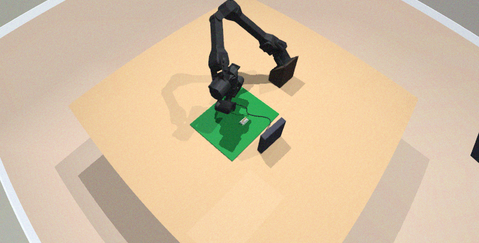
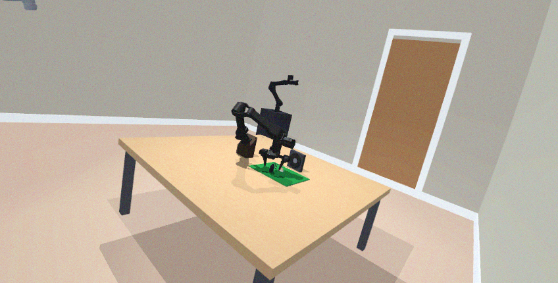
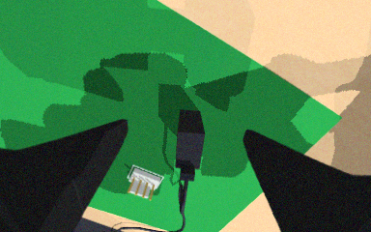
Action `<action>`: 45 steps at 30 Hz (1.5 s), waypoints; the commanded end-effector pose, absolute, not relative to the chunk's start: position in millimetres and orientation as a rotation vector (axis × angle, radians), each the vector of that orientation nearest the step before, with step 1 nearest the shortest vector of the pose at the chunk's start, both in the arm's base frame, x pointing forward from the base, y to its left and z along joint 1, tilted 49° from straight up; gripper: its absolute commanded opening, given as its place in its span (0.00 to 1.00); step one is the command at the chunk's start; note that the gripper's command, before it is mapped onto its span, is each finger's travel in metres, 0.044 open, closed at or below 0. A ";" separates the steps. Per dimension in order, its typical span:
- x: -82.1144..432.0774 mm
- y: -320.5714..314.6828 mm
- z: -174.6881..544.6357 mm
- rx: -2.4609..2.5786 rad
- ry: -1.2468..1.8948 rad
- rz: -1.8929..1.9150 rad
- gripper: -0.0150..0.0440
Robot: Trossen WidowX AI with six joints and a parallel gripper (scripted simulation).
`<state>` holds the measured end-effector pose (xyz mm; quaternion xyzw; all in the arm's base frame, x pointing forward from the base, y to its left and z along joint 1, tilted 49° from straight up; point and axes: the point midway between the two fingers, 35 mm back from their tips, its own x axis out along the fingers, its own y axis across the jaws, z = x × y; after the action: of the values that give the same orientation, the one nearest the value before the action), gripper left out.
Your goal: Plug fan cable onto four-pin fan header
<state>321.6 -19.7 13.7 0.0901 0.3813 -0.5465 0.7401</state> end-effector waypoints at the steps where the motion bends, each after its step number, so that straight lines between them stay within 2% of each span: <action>1: 320.0 -24.7 7.9 0.184 0.841 -1.199 1.00; 9: 320.3 -30.3 3.5 0.183 0.840 -1.200 1.00; 26: 321.8 -29.7 6.0 0.195 0.836 -1.202 0.25; 34: 316.2 7.8 38.2 0.185 0.842 -1.199 0.25; 45: 317.3 18.1 26.2 0.034 0.951 -1.111 0.25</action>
<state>315.6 11.0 31.8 0.0467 0.4105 -0.5270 0.7427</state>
